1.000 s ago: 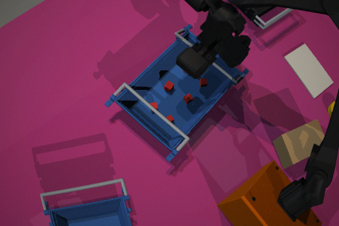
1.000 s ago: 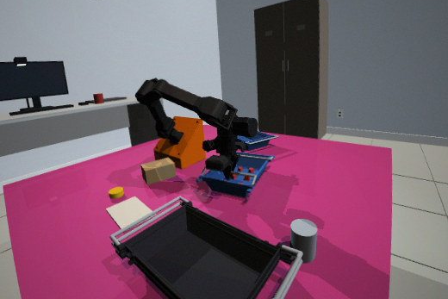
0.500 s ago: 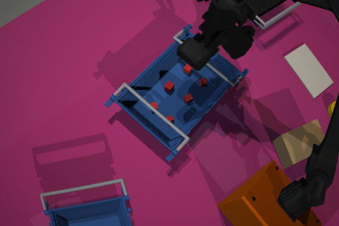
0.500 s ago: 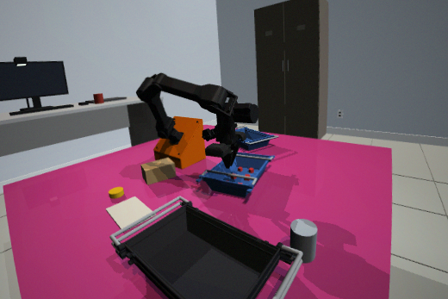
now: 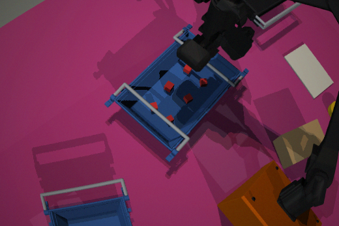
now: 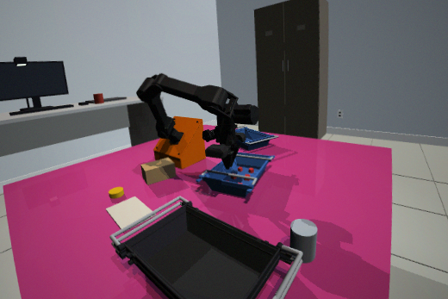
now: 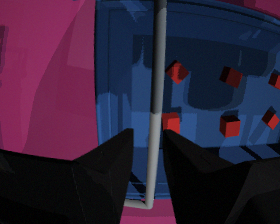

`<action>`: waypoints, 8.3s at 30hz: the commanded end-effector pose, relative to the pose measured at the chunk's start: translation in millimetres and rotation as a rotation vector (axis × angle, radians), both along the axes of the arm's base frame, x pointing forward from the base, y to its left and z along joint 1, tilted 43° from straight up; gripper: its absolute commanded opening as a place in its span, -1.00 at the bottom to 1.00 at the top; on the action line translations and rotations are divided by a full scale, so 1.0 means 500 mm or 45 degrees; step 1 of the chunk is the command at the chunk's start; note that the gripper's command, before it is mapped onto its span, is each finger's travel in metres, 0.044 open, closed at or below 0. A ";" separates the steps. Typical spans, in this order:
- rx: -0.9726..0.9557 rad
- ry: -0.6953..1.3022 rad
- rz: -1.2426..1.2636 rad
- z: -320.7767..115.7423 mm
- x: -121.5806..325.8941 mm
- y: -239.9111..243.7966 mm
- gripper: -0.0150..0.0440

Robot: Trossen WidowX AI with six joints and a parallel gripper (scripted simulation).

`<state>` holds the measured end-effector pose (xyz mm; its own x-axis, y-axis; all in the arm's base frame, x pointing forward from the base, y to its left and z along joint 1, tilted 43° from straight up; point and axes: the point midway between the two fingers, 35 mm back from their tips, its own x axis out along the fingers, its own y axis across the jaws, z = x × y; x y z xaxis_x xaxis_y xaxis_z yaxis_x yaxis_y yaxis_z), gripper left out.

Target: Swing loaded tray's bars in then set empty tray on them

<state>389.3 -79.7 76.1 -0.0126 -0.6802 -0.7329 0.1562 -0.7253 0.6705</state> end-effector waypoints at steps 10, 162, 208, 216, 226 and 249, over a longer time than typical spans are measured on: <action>0.000 0.003 0.001 -0.002 0.000 -0.001 -0.49; 0.070 2.194 2.421 -0.663 -0.518 0.515 0.06; 0.074 2.192 2.425 -0.473 -0.508 0.701 -0.49; 0.075 2.193 2.425 -0.407 -0.508 0.756 -0.49; 0.075 2.193 2.425 -0.405 -0.508 0.757 -0.49; 0.079 2.156 2.400 -0.389 -0.484 0.750 -0.49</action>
